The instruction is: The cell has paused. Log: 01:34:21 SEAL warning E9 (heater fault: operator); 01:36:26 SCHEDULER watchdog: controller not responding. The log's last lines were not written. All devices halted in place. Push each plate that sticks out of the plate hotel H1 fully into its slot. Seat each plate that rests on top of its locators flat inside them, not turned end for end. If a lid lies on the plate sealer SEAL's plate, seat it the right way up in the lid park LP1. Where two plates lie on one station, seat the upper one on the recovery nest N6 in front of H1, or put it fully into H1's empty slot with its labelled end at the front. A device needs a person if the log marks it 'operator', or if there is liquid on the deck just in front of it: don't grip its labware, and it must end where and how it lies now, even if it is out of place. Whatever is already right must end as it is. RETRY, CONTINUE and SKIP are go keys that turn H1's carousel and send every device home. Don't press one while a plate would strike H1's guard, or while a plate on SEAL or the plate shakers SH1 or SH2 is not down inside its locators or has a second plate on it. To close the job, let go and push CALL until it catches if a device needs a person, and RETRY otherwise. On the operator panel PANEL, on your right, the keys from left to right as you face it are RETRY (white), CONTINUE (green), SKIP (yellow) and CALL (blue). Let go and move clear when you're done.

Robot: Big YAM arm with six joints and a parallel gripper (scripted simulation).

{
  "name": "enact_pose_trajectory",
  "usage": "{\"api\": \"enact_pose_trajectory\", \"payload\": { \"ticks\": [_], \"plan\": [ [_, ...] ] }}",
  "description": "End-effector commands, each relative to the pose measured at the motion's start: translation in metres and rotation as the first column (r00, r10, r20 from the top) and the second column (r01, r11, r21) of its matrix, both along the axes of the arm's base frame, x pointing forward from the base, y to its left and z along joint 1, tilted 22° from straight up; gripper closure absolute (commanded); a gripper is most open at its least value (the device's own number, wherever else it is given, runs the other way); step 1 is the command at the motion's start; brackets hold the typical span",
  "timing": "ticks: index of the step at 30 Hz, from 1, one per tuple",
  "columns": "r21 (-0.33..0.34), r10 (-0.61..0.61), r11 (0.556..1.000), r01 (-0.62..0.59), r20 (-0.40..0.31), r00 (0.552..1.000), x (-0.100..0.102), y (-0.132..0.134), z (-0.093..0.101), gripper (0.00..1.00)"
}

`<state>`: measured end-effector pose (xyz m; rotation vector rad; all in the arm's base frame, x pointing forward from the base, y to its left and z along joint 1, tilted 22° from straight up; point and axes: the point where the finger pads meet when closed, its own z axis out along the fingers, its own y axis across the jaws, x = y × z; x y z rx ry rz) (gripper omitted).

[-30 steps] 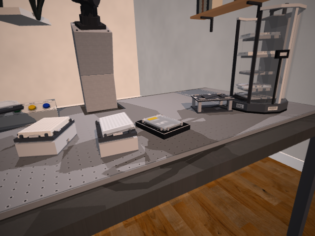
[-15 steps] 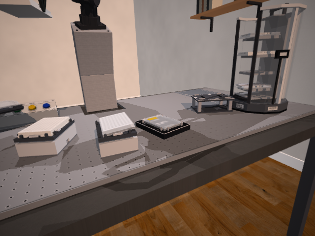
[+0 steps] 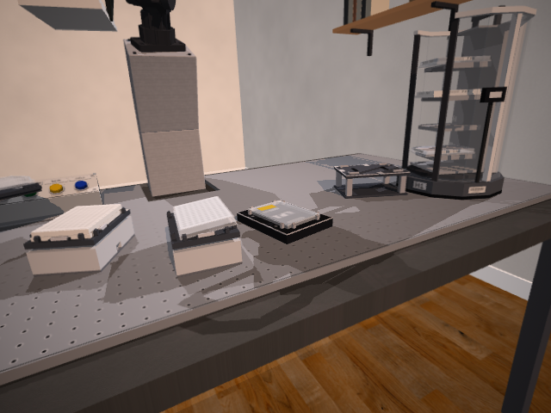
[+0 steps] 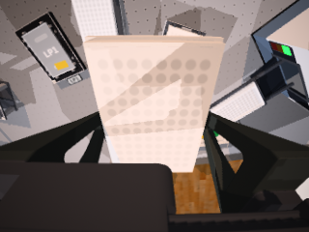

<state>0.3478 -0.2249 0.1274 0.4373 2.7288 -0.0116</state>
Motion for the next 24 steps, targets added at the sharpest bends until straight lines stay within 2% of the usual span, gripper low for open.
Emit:
{"api": "enact_pose_trajectory", "payload": {
  "ticks": [1, 6, 19, 24],
  "plan": [
    [-0.019, -0.021, 1.0, 0.022, 0.035, 0.999, 0.017, -0.004, 0.024, 0.16],
    [-0.022, -0.021, 1.0, 0.022, 0.043, 0.999, 0.027, 0.01, 0.031, 0.16],
    [-0.005, -0.021, 1.0, 0.022, 0.02, 1.0, 0.051, 0.039, 0.026, 0.16],
    [-0.005, -0.021, 1.0, 0.022, 0.024, 0.999, 0.061, 0.052, 0.031, 0.16]
  ]
}}
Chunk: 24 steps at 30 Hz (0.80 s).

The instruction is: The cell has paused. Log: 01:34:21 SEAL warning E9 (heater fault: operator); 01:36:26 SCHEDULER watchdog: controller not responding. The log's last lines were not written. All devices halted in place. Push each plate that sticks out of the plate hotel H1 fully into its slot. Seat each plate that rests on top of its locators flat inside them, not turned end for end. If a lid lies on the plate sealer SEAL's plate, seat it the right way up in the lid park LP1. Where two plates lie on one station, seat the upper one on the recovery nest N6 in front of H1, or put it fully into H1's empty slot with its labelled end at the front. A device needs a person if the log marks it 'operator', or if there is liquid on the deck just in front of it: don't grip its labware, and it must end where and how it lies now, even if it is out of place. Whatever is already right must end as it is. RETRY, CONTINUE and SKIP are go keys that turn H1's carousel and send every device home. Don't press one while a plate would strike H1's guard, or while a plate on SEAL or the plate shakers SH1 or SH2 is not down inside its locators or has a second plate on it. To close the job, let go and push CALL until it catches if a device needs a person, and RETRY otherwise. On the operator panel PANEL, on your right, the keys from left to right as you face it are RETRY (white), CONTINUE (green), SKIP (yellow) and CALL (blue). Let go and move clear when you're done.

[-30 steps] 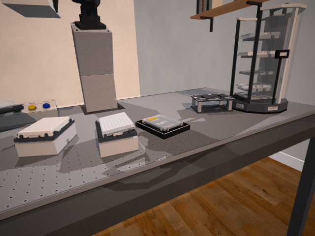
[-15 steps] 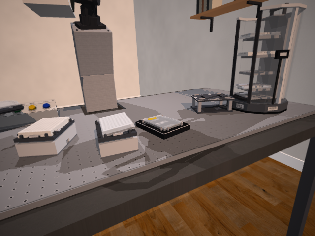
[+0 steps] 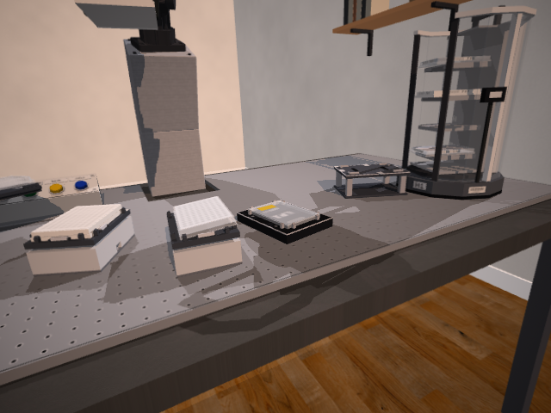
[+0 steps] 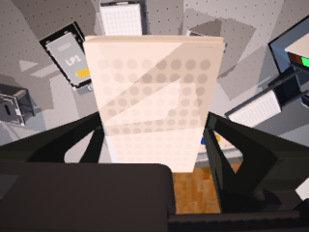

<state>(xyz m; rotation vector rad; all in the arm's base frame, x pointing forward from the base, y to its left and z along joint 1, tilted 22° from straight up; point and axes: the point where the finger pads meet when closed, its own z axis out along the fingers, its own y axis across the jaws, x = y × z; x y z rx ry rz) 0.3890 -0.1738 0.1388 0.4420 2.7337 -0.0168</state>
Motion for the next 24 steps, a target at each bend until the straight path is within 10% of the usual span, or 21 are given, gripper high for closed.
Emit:
{"api": "enact_pose_trajectory", "payload": {
  "ticks": [1, 9, 24],
  "plan": [
    [-0.003, -0.018, 1.0, 0.018, 0.03, 0.999, 0.022, 0.004, 0.02, 0.16],
    [-0.001, -0.018, 1.0, 0.018, 0.028, 0.999, 0.035, 0.02, 0.022, 0.16],
    [-0.145, 0.332, 0.933, -0.33, -0.011, 0.943, 0.051, 0.069, 0.031, 0.16]
  ]
}}
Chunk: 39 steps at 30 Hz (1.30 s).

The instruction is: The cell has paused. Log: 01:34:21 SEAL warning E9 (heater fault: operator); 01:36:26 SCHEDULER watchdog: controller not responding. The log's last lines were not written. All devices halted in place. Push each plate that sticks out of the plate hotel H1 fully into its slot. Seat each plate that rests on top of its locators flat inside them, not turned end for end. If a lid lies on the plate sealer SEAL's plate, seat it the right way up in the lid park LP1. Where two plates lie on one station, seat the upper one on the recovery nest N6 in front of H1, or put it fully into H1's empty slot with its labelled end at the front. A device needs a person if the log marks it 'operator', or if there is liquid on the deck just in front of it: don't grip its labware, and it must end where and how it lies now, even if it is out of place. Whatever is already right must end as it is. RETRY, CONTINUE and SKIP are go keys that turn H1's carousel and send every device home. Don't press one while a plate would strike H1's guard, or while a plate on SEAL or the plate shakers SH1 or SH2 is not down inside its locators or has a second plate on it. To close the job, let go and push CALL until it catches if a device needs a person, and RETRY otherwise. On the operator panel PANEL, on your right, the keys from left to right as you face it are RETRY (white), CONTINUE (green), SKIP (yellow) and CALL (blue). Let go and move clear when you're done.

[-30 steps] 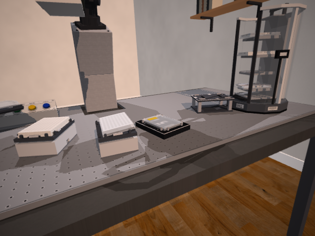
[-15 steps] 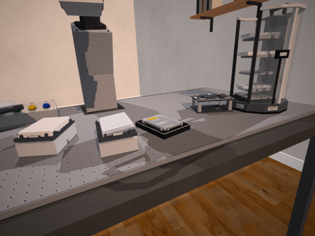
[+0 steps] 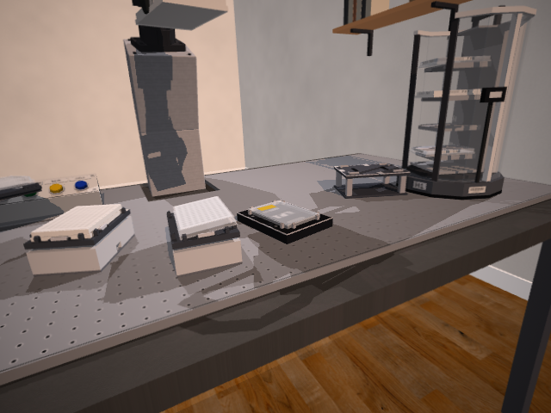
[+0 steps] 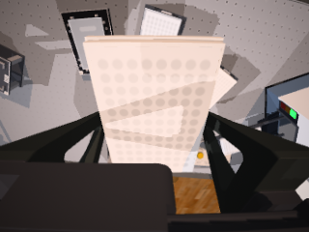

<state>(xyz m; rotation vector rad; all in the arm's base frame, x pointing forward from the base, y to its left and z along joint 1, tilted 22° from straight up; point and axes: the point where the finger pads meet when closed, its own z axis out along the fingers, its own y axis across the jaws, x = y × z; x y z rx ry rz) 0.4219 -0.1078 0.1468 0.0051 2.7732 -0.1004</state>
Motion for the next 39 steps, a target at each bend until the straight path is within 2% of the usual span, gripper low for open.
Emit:
{"api": "enact_pose_trajectory", "payload": {
  "ticks": [1, 5, 17, 19, 20, 22, 34, 36, 37, 39],
  "plan": [
    [-0.027, 0.047, 0.999, -0.046, 0.036, 0.998, 0.018, 0.003, 0.023, 0.16],
    [-0.015, 0.026, 1.0, -0.026, 0.026, 0.999, 0.022, 0.013, 0.018, 0.16],
    [-0.012, 0.026, 1.0, -0.026, 0.026, 0.999, 0.035, 0.053, 0.02, 0.16],
    [-0.012, 0.026, 1.0, -0.026, 0.026, 0.999, 0.035, 0.053, 0.02, 0.16],
    [-0.015, 0.026, 1.0, -0.026, 0.049, 0.998, 0.035, 0.056, 0.03, 0.16],
    [-0.012, 0.026, 1.0, -0.026, 0.026, 0.999, 0.038, 0.062, 0.021, 0.16],
    [-0.009, 0.027, 1.0, -0.027, 0.026, 0.999, 0.051, 0.102, 0.023, 0.16],
    [-0.009, 0.027, 1.0, -0.027, 0.026, 0.999, 0.051, 0.102, 0.023, 0.16],
    [-0.009, 0.024, 1.0, -0.024, 0.041, 0.999, 0.051, 0.104, 0.03, 0.16],
    [-0.009, 0.027, 1.0, -0.027, 0.026, 0.999, 0.054, 0.112, 0.024, 0.16]
  ]
}}
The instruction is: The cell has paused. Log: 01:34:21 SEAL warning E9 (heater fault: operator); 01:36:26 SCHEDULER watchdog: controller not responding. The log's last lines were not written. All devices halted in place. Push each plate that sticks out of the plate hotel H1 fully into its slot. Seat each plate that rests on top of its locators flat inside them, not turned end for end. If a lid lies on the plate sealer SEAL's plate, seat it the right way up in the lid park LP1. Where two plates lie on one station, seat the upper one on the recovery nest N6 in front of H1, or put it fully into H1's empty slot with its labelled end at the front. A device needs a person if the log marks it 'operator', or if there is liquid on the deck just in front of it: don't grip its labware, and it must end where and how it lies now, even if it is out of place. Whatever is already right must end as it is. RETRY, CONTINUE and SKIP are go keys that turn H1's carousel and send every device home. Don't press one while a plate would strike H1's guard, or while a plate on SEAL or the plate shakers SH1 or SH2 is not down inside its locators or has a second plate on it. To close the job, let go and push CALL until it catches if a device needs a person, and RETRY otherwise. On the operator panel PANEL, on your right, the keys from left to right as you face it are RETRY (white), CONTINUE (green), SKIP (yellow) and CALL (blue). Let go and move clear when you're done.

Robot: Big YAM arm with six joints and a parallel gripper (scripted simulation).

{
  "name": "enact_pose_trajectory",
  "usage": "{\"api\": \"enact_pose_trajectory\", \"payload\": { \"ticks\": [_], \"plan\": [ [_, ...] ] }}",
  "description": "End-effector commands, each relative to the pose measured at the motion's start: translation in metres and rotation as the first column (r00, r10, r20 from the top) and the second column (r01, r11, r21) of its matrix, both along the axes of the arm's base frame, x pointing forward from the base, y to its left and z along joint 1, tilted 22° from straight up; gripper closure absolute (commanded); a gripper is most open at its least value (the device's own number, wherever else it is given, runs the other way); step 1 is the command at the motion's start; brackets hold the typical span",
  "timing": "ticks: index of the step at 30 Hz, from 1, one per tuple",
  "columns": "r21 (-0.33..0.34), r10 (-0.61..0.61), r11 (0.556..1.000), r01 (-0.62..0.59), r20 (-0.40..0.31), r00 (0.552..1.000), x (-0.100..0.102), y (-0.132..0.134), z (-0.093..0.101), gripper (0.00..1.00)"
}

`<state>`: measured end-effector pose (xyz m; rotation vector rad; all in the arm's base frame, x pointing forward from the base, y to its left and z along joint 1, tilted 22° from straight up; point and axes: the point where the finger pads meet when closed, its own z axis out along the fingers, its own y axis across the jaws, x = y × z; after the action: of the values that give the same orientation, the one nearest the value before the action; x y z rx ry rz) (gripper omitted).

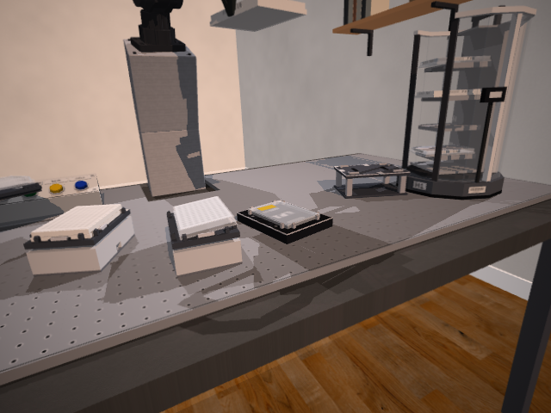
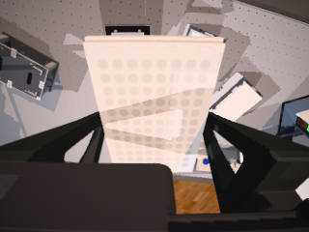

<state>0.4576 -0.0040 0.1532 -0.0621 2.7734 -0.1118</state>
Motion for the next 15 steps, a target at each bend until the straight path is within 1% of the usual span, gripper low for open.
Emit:
{"api": "enact_pose_trajectory", "payload": {
  "ticks": [1, 5, 7, 8, 9, 12, 14, 15],
  "plan": [
    [0.009, -0.018, 1.0, 0.018, 0.029, 0.999, 0.019, 0.011, 0.017, 0.16],
    [0.01, -0.018, 1.0, 0.018, 0.029, 0.999, 0.024, 0.025, 0.018, 0.16],
    [-0.024, 0.064, 0.998, -0.064, 0.023, 0.998, 0.023, 0.031, 0.018, 0.16],
    [-0.036, 0.095, 0.995, -0.094, 0.033, 0.995, 0.023, 0.035, 0.023, 0.16],
    [-0.048, 0.126, 0.991, -0.124, 0.032, 0.992, 0.023, 0.038, 0.024, 0.16],
    [-0.084, 0.217, 0.973, -0.216, 0.004, 0.976, 0.023, 0.049, 0.016, 0.16],
    [-0.084, 0.217, 0.973, -0.216, 0.004, 0.976, 0.023, 0.049, 0.016, 0.16],
    [-0.095, 0.24, 0.966, -0.239, 0.004, 0.971, 0.023, 0.049, 0.019, 0.16]
  ]
}}
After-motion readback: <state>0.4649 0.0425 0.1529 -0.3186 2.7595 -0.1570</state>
